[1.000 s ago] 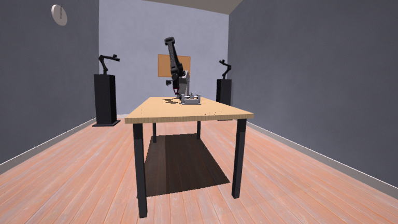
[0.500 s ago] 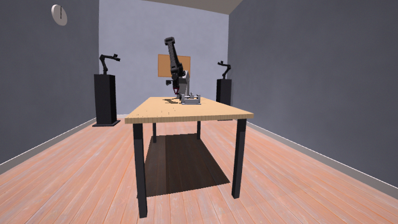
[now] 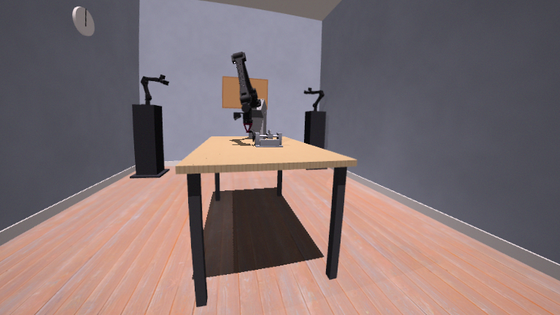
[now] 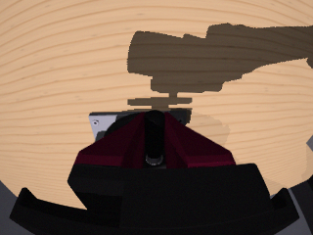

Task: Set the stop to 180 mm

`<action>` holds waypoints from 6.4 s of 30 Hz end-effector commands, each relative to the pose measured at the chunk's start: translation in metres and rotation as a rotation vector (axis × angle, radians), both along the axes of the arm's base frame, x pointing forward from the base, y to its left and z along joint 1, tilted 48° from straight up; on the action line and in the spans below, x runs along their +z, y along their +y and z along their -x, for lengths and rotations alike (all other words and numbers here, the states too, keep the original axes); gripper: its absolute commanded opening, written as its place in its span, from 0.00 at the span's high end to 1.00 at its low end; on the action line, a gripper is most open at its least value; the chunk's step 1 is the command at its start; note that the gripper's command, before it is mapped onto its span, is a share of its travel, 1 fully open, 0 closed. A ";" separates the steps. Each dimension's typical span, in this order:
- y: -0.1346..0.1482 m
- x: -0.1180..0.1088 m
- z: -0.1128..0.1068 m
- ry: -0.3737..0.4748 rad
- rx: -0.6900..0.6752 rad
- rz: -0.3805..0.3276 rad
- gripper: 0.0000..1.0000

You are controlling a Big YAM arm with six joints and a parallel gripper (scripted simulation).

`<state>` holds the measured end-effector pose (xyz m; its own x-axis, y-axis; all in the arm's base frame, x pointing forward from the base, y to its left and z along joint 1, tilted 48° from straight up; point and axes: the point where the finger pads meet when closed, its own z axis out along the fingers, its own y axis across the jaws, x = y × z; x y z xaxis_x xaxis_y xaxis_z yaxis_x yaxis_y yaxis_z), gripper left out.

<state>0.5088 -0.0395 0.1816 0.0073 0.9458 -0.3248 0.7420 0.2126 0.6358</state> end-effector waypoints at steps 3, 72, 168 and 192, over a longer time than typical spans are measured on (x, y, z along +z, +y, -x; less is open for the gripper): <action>0.017 0.061 -0.018 -0.105 0.022 -0.005 0.94; -0.017 -0.034 -0.065 -0.050 0.012 0.006 0.94; -0.025 -0.041 -0.005 -0.066 -0.002 0.002 0.94; -0.002 -0.008 0.010 -0.076 0.018 -0.005 0.94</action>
